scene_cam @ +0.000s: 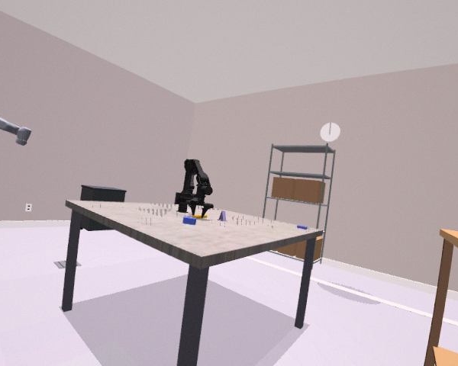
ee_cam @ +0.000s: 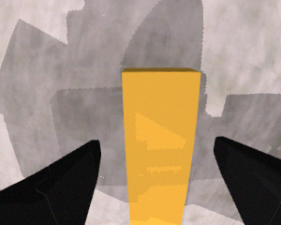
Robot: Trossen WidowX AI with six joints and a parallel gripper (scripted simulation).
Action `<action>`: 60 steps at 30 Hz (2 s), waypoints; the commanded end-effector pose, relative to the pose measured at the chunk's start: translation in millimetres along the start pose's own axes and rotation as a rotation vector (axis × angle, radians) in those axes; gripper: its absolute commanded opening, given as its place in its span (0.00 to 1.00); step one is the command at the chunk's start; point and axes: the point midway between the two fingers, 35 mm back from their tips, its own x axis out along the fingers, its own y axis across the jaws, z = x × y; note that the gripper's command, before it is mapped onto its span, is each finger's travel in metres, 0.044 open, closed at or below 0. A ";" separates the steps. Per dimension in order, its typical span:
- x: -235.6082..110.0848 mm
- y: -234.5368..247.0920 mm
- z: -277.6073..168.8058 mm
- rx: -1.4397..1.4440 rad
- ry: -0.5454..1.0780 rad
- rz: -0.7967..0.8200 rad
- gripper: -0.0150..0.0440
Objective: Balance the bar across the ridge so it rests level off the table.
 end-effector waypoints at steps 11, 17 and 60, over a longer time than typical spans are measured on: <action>0.0 0.0 0.0 0.000 0.000 0.000 0.50; -0.3 0.1 0.1 0.000 0.000 0.000 0.40; -107.1 1.9 1.3 0.005 0.001 0.003 0.25</action>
